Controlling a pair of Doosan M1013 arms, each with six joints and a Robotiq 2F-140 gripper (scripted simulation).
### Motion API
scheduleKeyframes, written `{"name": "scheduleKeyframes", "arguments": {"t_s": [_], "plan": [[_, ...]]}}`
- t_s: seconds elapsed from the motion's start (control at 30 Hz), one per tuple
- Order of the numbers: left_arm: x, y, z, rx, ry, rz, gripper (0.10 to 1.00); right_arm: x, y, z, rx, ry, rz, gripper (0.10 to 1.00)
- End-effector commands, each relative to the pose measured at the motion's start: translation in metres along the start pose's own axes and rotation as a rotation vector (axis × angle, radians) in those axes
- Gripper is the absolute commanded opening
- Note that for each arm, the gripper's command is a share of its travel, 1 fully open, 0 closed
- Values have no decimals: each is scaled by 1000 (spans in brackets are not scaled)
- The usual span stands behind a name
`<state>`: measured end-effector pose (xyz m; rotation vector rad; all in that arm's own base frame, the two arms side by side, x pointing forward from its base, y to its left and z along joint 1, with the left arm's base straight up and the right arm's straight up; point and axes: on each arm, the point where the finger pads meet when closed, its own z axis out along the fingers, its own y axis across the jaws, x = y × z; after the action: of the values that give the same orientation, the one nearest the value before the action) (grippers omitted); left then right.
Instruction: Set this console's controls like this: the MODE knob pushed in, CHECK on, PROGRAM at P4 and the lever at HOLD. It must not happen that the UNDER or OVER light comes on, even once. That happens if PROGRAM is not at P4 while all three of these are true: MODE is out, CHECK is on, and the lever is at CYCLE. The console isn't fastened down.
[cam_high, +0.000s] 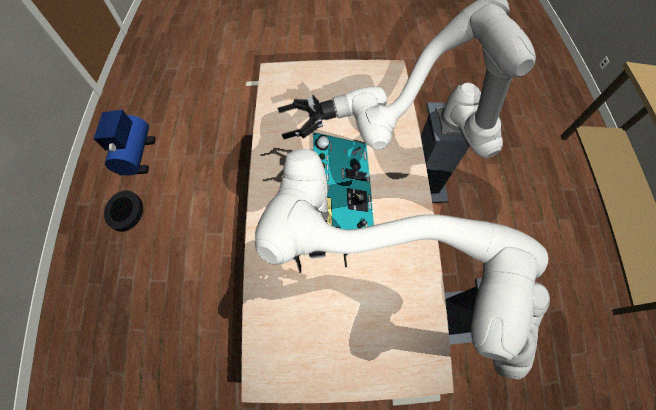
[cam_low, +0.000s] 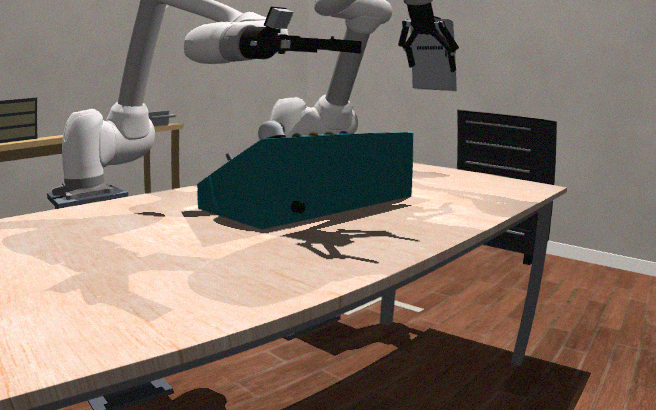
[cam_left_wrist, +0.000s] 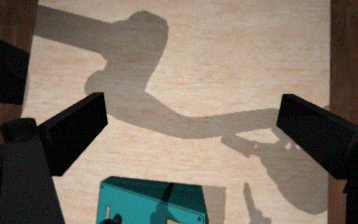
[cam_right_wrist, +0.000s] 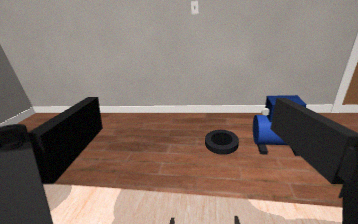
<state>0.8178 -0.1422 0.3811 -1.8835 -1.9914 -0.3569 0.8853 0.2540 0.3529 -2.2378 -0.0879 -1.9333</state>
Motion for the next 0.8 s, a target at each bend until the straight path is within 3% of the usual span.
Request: {"name": "scheduleKeyframes", "arguments": {"t_s": [0.0,0.2,0.33,0.53,0.6,0.67,0.77], "plan": [[1,0,-1,-2,0,-1,1000,1,0,0,0,2,1,1000],[1,0,-2,-2,0,-1,1000,2,5,1,-6,2,1,1000],[2,-1,-3,-2,0,-1,1000,5,29,2,-32,5,5,1000],[5,-5,-9,-2,0,-1,1000,13,115,4,-127,14,18,1000],[5,-5,-9,-2,0,-1,1000,13,115,4,-127,14,18,1000],[6,-6,-11,-2,0,-1,1000,18,162,2,-176,19,25,1000],[8,-9,-15,-2,0,-1,1000,20,196,-4,-265,28,37,1000]]}}
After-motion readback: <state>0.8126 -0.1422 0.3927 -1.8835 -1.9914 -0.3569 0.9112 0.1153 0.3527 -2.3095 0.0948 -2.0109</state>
